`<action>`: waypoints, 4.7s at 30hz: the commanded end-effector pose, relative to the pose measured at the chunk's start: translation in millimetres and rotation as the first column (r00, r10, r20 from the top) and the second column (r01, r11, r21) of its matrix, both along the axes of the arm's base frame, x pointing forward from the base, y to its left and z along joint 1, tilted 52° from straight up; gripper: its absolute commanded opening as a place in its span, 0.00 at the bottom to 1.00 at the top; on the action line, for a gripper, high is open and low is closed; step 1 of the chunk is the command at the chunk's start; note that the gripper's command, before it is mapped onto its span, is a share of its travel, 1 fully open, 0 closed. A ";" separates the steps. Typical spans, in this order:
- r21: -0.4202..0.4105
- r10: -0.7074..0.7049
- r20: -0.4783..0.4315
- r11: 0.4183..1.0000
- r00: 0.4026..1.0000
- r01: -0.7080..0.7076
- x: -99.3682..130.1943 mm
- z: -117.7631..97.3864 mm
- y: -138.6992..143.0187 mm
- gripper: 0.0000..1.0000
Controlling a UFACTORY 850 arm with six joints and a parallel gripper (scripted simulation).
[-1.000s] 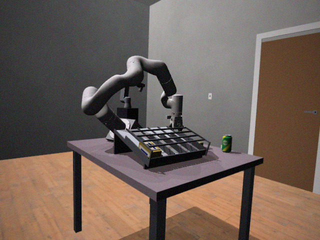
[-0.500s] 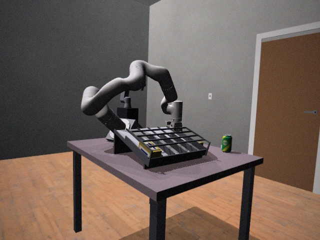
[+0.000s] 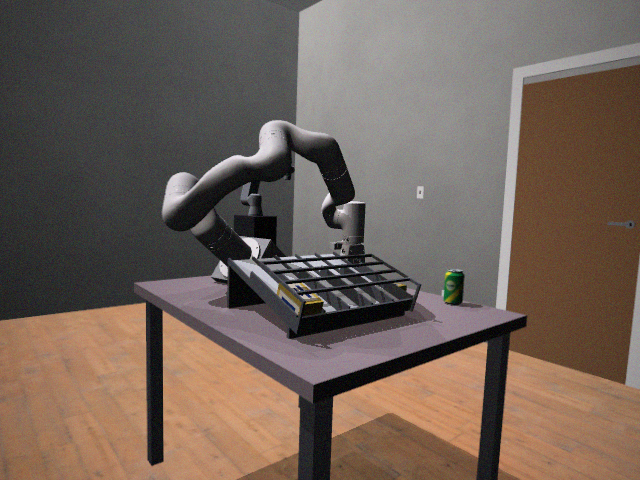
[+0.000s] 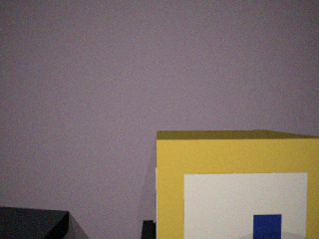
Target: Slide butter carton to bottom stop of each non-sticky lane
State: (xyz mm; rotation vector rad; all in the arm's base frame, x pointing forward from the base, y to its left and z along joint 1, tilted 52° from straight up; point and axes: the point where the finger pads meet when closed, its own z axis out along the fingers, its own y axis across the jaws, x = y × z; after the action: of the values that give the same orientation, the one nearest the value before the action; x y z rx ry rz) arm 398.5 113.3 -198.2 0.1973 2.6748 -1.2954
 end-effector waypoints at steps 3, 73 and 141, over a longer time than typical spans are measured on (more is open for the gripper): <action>0.001 0.001 0.001 1.000 1.000 -0.001 0.5 0.3 0.7 0.00; 0.008 -0.023 0.038 1.000 0.999 0.023 -22.6 308.1 90.0 0.00; -0.006 -0.032 0.040 0.999 0.999 0.032 -18.7 447.7 -78.9 0.00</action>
State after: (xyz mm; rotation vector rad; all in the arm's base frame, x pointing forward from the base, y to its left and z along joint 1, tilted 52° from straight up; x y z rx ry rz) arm 379.4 34.1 249.4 0.2638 2.6447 -1.2963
